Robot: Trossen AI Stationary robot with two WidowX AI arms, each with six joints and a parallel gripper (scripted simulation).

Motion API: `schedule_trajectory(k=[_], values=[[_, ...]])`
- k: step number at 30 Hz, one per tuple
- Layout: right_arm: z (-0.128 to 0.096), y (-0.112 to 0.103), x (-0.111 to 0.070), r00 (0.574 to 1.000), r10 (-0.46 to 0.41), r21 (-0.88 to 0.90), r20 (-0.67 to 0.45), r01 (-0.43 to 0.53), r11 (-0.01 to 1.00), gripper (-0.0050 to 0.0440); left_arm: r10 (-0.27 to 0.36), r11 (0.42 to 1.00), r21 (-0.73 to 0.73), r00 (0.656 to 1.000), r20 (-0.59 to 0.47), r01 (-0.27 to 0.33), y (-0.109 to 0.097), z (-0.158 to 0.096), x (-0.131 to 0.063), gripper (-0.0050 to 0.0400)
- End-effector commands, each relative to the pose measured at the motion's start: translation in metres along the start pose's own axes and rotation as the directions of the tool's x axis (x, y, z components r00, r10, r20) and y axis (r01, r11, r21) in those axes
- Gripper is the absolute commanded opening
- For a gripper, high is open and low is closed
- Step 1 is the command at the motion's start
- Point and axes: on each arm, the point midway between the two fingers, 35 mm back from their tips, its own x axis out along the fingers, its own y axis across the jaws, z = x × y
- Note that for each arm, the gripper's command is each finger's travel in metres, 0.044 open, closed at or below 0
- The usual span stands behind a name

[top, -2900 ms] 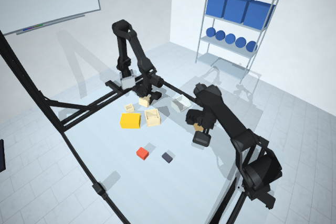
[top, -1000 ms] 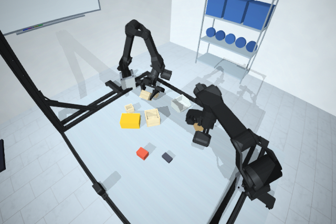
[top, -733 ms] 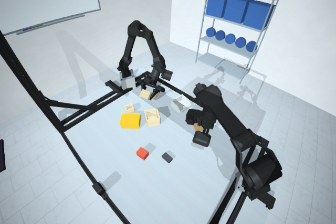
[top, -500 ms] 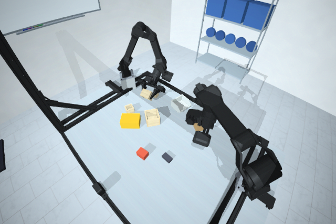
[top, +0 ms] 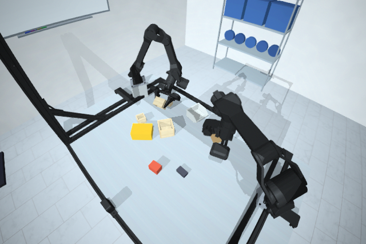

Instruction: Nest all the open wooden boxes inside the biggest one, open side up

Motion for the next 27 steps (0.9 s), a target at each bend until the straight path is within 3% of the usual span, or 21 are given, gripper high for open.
schedule_trajectory(k=[1,3,19,21,23,25,27], values=[[0.0,0.0,0.0,1.0,0.002,-0.002,0.001,-0.002,1.0,0.04,0.001,1.0,0.0,1.0,0.005,-0.001,0.0,0.001,0.0,0.036],[0.0,0.0,0.0,1.0,0.002,-0.002,0.001,-0.002,1.0,0.04,0.001,1.0,0.0,1.0,0.005,-0.001,0.0,0.001,0.0,0.04],[0.0,0.0,0.0,1.0,0.002,-0.002,0.001,-0.002,1.0,0.04,-0.007,1.0,-0.002,1.0,-0.009,0.007,0.0,0.001,0.0,0.04],[0.0,0.0,0.0,1.0,0.002,-0.002,0.001,-0.002,1.0,0.04,-0.069,0.998,-0.021,0.99,-0.12,0.067,-0.004,0.003,0.001,0.04],[0.0,0.0,0.0,1.0,0.002,-0.002,0.001,-0.002,1.0,0.04,-0.069,0.998,-0.021,0.99,-0.12,0.067,-0.004,0.003,0.001,0.04],[0.0,0.0,0.0,1.0,0.002,-0.002,0.001,-0.002,1.0,0.04,-0.13,0.991,-0.053,0.948,-0.292,0.12,-0.008,0.006,-0.001,0.04],[0.0,0.0,0.0,1.0,0.002,-0.002,0.001,-0.002,1.0,0.04,-0.152,0.988,-0.08,0.876,-0.458,0.13,-0.01,0.011,-0.006,0.04]])
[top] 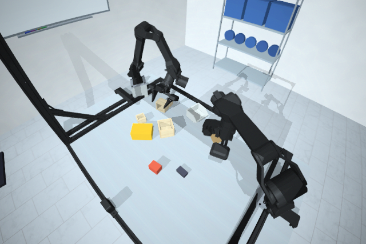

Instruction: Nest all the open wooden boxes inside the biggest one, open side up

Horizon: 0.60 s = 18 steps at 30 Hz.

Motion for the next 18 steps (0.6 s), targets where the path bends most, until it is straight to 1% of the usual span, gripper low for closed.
schedule_trajectory(k=[1,2,4,5,6,7,18], values=[[0.0,0.0,0.0,1.0,0.002,-0.001,0.002,-0.002,1.0,0.04,-0.009,1.0,-0.013,0.963,-0.27,0.006,-0.002,0.007,-0.012,0.04],[0.0,0.0,0.0,1.0,0.002,-0.001,0.002,-0.002,1.0,0.04,0.006,1.0,-0.012,0.934,-0.357,-0.011,-0.001,0.009,-0.017,0.04],[0.0,0.0,0.0,1.0,0.002,-0.001,0.002,-0.002,1.0,0.04,0.063,0.997,0.004,0.855,-0.514,-0.071,0.001,0.016,-0.031,0.04],[0.0,0.0,0.0,1.0,0.002,-0.001,0.002,-0.002,1.0,0.04,0.096,0.994,0.016,0.816,-0.57,-0.106,0.002,0.02,-0.037,0.04],[0.0,0.0,0.0,1.0,0.002,-0.001,0.002,-0.002,1.0,0.04,0.118,0.991,0.026,0.79,-0.601,-0.129,0.003,0.023,-0.042,0.04],[0.0,0.0,0.0,1.0,0.002,-0.001,0.002,-0.002,1.0,0.04,0.126,0.99,0.029,0.782,-0.611,-0.137,0.003,0.024,-0.043,0.04],[0.0,0.0,0.0,1.0,0.002,-0.001,0.002,-0.002,1.0,0.04,0.126,0.99,0.029,0.782,-0.611,-0.137,0.003,0.024,-0.043,0.04]])
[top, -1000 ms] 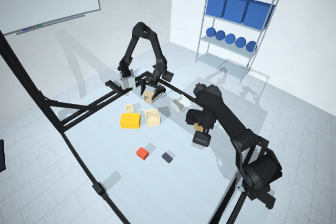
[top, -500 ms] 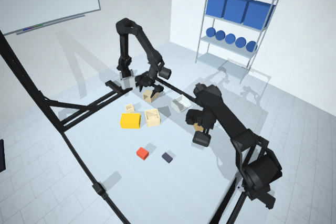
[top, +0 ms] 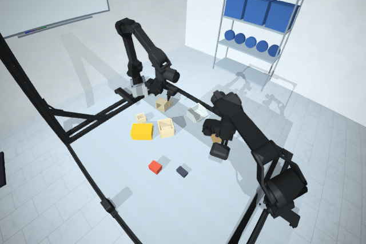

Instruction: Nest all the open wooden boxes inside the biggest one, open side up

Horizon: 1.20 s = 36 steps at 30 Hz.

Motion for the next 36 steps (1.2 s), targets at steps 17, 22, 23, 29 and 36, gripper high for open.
schedule_trajectory(k=[17,22,23,29,36], values=[[0.0,0.0,0.0,1.0,0.002,-0.002,0.001,-0.002,1.0,0.04,0.007,1.0,-0.002,1.0,-0.006,-0.007,0.001,0.0,-0.002,0.04],[0.0,0.0,0.0,1.0,0.002,-0.002,0.001,-0.002,1.0,0.04,0.007,1.0,-0.002,1.0,-0.006,-0.007,-0.002,-0.002,0.006,0.04],[0.0,0.0,0.0,1.0,0.002,-0.002,0.001,-0.002,1.0,0.04,0.007,1.0,-0.002,1.0,-0.006,-0.007,-0.004,-0.004,0.011,0.04],[0.0,0.0,0.0,1.0,0.002,-0.002,0.001,-0.002,1.0,0.04,0.007,1.0,-0.002,1.0,-0.006,-0.007,-0.007,-0.006,0.019,0.04],[0.0,0.0,0.0,1.0,0.002,-0.002,0.001,-0.002,1.0,0.04,0.007,1.0,0.0,1.0,-0.006,-0.007,-0.006,-0.005,0.025,0.04]])
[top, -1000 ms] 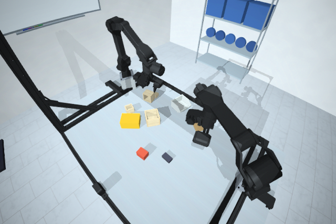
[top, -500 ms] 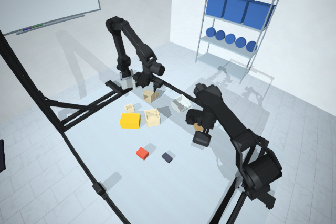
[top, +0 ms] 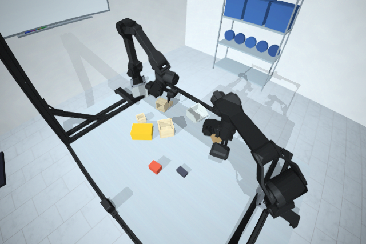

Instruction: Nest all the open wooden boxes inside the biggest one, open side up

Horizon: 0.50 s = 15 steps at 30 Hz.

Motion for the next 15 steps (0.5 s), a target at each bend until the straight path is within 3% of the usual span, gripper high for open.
schedule_trajectory(k=[1,15], values=[[0.0,0.0,0.0,1.0,0.001,-0.001,0.002,-0.001,1.0,0.04,-0.012,1.0,0.003,1.0,-0.007,0.012,-0.003,-0.001,0.007,0.04],[0.0,0.0,0.0,1.0,0.001,-0.001,0.002,-0.001,1.0,0.04,-0.012,1.0,0.01,1.0,-0.007,0.012,-0.001,-0.001,0.027,0.04]])
